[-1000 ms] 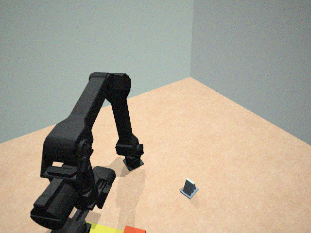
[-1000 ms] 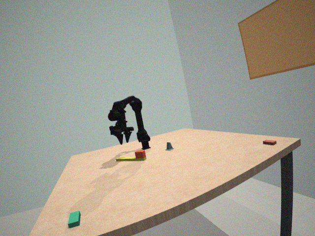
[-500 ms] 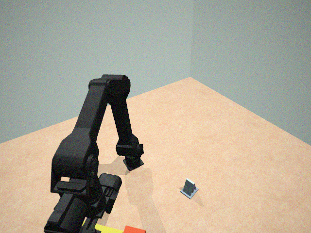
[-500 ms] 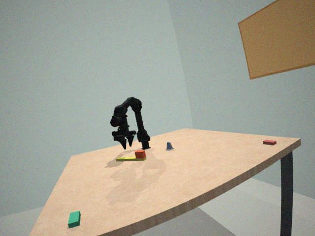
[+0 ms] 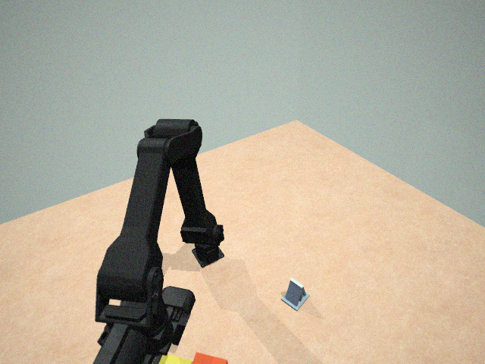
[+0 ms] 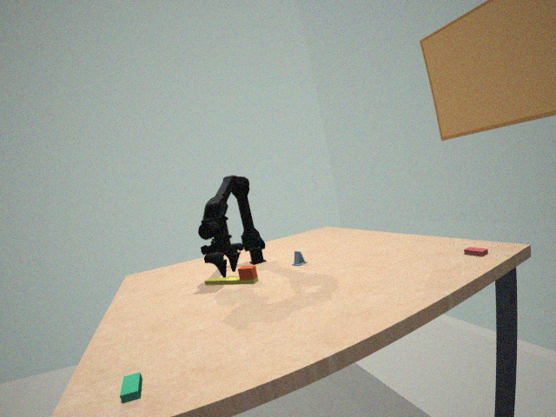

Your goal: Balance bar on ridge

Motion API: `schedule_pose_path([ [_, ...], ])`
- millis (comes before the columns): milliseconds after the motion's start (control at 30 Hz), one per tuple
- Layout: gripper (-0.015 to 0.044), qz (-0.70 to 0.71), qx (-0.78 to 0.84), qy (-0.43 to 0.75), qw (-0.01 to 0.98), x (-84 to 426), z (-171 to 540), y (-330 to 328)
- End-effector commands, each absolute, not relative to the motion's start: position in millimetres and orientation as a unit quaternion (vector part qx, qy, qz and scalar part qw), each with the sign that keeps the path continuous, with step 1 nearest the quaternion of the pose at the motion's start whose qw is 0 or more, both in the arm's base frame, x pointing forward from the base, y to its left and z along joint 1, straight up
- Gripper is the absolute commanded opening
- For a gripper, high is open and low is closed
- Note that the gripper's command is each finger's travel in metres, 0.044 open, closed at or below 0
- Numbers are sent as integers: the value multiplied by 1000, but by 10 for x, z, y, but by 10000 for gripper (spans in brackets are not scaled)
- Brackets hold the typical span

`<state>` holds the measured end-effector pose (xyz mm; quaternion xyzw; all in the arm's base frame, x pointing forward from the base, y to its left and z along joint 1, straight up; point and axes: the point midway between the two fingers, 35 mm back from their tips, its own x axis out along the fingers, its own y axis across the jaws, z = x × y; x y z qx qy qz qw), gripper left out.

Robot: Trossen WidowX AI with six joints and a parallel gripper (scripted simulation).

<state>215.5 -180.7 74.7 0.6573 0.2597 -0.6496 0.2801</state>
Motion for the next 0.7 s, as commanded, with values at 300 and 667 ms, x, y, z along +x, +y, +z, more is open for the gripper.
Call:
schedule_pose_path([
  [300,315,-650,658,262,276,2145,534,-1790],
  [667,315,-650,658,262,276,2144,461,-1789],
])
